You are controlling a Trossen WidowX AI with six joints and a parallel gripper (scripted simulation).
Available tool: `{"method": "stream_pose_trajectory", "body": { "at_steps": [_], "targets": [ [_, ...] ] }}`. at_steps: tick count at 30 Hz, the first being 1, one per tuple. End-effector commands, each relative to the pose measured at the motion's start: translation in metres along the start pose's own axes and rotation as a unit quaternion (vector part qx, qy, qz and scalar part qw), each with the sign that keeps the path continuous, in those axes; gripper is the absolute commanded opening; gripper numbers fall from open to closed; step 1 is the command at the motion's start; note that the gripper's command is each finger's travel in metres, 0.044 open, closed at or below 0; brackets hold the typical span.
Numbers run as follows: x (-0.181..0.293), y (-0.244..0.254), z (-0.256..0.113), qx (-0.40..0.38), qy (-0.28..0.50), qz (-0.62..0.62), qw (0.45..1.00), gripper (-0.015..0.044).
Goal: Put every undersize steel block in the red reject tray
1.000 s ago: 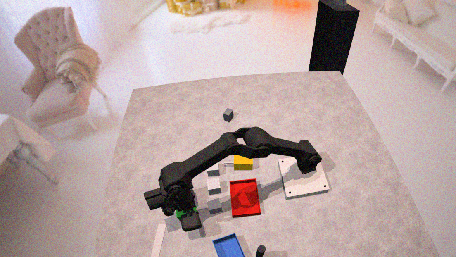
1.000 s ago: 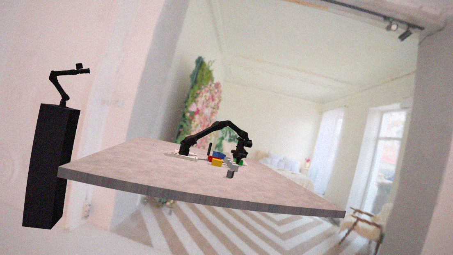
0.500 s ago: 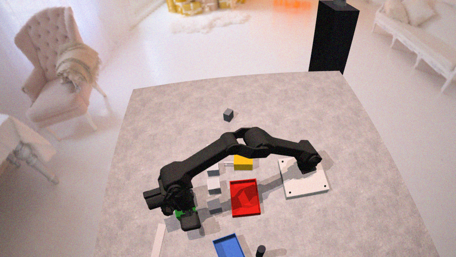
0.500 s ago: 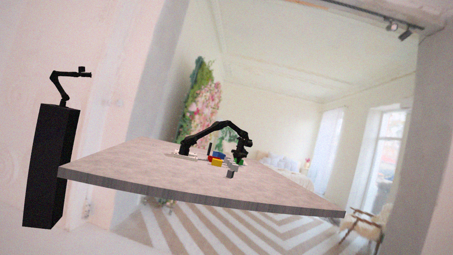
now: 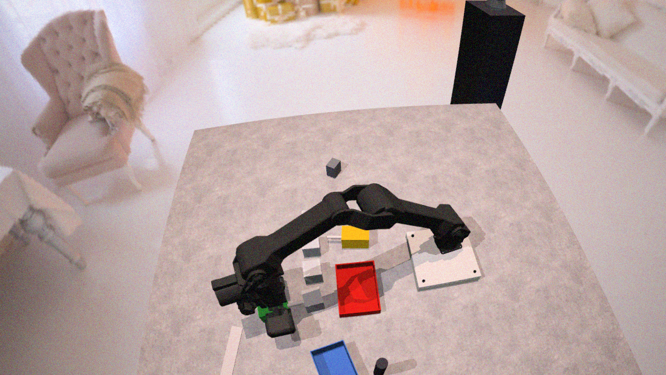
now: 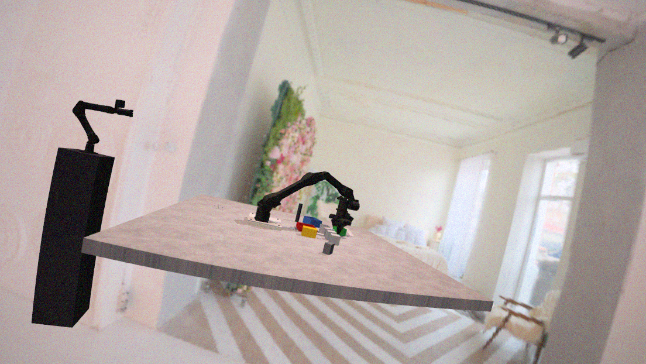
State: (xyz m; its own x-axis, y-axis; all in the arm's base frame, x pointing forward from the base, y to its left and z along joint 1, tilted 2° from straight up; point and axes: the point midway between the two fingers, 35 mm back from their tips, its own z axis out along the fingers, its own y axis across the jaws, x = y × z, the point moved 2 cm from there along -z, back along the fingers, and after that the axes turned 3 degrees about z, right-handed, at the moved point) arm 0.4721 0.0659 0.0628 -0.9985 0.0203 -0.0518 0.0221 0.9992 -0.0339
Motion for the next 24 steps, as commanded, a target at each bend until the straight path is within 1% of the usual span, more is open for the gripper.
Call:
{"method": "stream_pose_trajectory", "body": {
  "at_steps": [1,24],
  "targets": [
    [-0.0006,-0.0003,-0.0058,-0.001,-0.008,-0.001,1.0,0.0],
    [-0.0059,0.0005,-0.0083,-0.001,-0.009,-0.001,1.0,0.0]
  ]
}}
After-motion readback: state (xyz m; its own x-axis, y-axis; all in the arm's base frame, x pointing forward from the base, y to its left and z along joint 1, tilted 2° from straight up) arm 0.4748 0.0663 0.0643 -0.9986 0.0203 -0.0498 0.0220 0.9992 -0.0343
